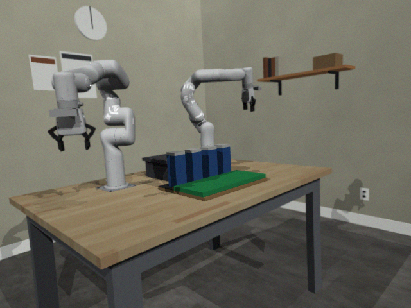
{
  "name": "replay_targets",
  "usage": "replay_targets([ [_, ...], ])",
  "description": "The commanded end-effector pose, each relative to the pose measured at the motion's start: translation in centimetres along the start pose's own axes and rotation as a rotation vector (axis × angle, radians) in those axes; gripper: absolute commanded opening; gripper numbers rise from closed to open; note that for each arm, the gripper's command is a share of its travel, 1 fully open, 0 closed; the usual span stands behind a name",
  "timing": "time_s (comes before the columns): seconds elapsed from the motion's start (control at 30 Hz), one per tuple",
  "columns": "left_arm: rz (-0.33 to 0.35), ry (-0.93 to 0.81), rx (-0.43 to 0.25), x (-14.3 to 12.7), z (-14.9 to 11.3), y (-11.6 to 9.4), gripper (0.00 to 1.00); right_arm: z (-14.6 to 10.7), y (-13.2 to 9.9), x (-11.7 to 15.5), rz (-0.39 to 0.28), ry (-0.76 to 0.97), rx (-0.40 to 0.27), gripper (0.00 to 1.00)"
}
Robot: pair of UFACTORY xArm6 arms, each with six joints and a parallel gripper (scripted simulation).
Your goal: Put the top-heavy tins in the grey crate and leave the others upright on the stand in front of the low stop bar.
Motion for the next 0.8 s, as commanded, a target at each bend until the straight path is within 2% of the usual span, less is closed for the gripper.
replay_targets([
  [0.0, 0.000, -0.001, 0.004, 0.0, 0.0, -0.2, 1.00, 0.3, 0.0, 0.3, -0.002, 0.077, 0.016, 1.00],
  [0.37, 0.000, -0.001, 0.004, 0.0, 0.0, -0.2, 1.00, 0.9, 0.5, 1.1, 0.001, 0.248, 0.045, 1.00],
  [0.5, -0.001, 0.003, 0.003, 0.1, 0.1, 0.0, 1.00, 0.7, 0.4, 0.9, 0.002, 0.200, 0.037, 1.00],
  [0.63, -0.018, 0.033, -0.004, 1.0, 0.8, 0.9, 1.00, 0.7, 0.4, 0.9, 0.002, 0.200, 0.037, 1.00],
  [0.77, -0.053, 0.090, -0.018, 2.7, 2.1, 2.9, 1.00, 0.7, 0.4, 0.9, 0.002, 0.200, 0.037, 1.00],
])
Point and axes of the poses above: on each arm, the point where the finger pads meet when closed, its own y axis out along the fingers, its own x axis across the jaws, z = x × y, the point moved 9 cm from there along -y, back along the fingers, and after that the axes turned 6 degrees about y, right-handed, at the moved point
